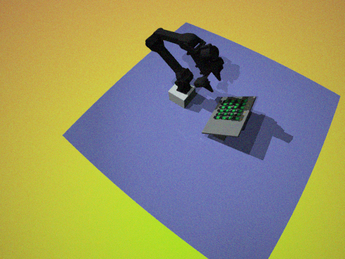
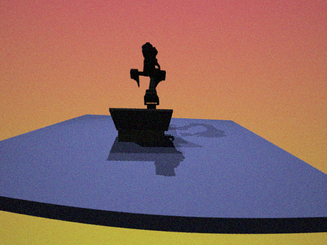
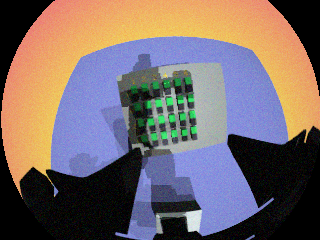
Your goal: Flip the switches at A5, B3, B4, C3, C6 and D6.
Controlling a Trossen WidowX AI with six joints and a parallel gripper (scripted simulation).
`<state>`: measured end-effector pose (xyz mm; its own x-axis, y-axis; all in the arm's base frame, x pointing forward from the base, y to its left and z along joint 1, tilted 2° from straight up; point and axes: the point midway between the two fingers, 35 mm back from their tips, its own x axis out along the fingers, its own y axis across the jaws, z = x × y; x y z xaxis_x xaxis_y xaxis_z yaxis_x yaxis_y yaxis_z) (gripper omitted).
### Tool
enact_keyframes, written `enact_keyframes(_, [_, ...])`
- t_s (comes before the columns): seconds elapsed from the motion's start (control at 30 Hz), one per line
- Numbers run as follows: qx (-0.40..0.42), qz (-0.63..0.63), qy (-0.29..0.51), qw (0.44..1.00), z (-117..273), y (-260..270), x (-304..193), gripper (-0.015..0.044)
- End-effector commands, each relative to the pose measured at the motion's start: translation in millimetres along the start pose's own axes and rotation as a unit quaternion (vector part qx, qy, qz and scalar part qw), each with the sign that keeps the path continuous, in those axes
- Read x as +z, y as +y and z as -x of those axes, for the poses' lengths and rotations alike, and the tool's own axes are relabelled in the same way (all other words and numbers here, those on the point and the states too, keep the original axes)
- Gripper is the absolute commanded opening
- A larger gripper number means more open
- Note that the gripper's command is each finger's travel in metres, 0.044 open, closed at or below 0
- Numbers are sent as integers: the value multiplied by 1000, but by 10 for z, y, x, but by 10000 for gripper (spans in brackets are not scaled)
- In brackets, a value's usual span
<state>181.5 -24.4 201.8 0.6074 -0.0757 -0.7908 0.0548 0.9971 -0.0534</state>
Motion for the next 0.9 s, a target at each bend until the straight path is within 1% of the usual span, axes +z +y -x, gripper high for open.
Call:
enact_keyframes(0.0, [0,1,1,1000,-14,-3,11,374])
enact_keyframes(0.07, [0,5,7,1000,-130,-31,97,321])
enact_keyframes(0.37, [19,13,12,1000,-1031,-211,601,85])
enact_keyframes(0.47, [20,14,11,1000,-1101,-225,631,6])
enact_keyframes(0.63, [20,14,12,1000,-1120,-224,632,0])
enact_keyframes(0.77, [20,14,23,999,-1430,-212,634,0])
enact_keyframes(0.87, [20,14,24,999,-1449,-210,633,0])
